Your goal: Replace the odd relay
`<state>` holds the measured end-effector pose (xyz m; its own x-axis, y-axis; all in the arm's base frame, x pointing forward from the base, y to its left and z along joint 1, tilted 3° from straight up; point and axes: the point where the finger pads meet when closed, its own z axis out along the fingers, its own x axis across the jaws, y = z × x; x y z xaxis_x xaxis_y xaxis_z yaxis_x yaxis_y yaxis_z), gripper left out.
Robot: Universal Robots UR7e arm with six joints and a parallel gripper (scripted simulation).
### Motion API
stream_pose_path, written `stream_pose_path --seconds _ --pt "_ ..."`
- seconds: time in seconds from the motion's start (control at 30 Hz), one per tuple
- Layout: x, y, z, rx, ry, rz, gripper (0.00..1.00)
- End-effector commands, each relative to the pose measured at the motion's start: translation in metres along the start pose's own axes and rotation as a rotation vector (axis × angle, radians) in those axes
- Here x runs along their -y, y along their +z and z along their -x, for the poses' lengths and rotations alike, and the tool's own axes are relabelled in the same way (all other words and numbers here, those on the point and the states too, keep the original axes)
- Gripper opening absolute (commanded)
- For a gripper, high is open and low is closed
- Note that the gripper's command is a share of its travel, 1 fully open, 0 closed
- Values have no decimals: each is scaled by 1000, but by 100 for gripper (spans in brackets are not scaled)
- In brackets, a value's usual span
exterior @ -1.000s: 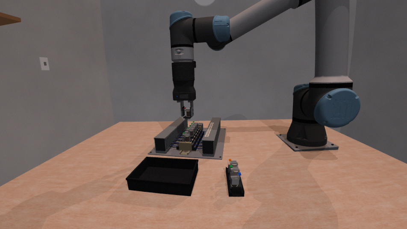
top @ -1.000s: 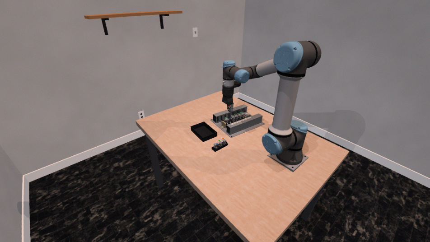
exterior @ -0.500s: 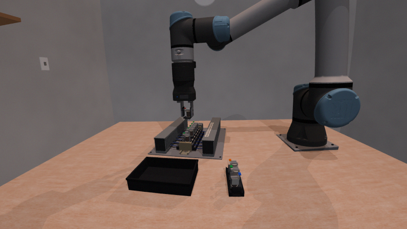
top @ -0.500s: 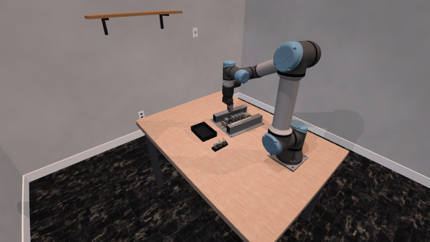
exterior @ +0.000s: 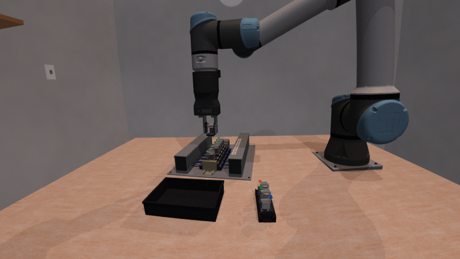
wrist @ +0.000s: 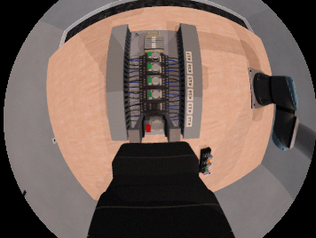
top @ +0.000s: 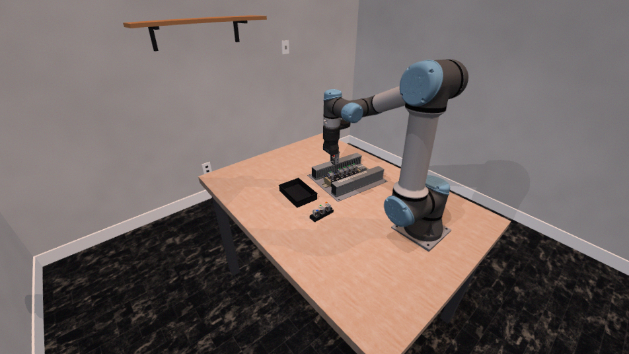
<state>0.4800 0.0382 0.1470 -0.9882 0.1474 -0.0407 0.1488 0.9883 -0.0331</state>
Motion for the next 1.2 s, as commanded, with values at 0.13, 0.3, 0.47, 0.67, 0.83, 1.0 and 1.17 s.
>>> stream_pose_path --seconds 0.13,0.3,0.47,0.67,0.83,1.0,1.17 --pt "-47 9 2 0 -1 1 0" --pt "-47 9 2 0 -1 1 0" --pt "-70 13 3 0 -2 1 0" --pt "-105 20 4 0 -1 1 0" --pt "-105 20 4 0 -1 1 0" --pt "-116 22 4 0 -2 1 0" --pt "-163 31 7 0 -1 1 0"
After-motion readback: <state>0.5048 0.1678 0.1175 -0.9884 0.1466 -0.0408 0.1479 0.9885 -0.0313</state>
